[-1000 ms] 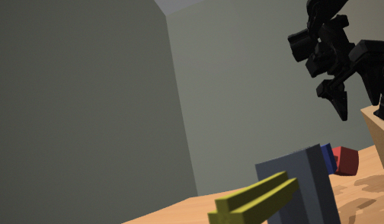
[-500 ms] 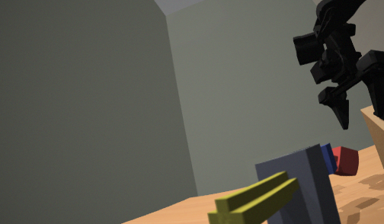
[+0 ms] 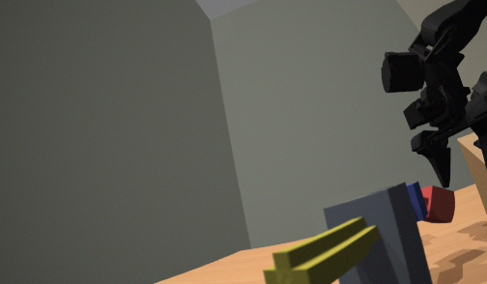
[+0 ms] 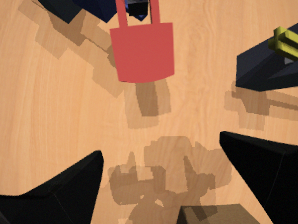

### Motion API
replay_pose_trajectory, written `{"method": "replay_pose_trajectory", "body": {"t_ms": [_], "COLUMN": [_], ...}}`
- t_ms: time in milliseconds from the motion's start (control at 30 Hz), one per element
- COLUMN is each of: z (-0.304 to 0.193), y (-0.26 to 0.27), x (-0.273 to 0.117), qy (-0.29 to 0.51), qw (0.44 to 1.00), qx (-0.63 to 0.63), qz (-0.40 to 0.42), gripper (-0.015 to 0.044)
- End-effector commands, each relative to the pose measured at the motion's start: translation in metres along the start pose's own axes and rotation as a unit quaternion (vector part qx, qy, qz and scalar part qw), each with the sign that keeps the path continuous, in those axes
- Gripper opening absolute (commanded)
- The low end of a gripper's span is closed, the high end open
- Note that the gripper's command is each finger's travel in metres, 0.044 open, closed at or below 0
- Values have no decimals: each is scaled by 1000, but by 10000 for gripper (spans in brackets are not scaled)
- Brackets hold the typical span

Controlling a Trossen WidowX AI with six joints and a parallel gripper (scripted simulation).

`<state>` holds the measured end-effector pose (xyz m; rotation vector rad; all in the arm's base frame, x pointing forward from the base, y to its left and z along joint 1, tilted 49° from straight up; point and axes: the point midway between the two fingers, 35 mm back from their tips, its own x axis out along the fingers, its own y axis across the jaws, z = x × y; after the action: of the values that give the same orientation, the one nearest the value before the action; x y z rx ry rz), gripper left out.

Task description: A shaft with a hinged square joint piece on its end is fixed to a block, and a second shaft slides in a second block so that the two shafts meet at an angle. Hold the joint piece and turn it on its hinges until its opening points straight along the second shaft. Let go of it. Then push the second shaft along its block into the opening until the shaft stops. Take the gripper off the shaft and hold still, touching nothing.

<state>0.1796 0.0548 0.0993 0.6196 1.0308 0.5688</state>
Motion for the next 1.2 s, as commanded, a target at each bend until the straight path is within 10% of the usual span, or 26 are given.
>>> {"method": "replay_pose_trajectory", "body": {"t_ms": [0,1167], "z": [-5,59], "y": [1,4], "x": [12,42], "qy": [-1,-6], "qw": [1000,1000], "qx": [4,4], "qz": [3,11], "gripper": [440,440]}}
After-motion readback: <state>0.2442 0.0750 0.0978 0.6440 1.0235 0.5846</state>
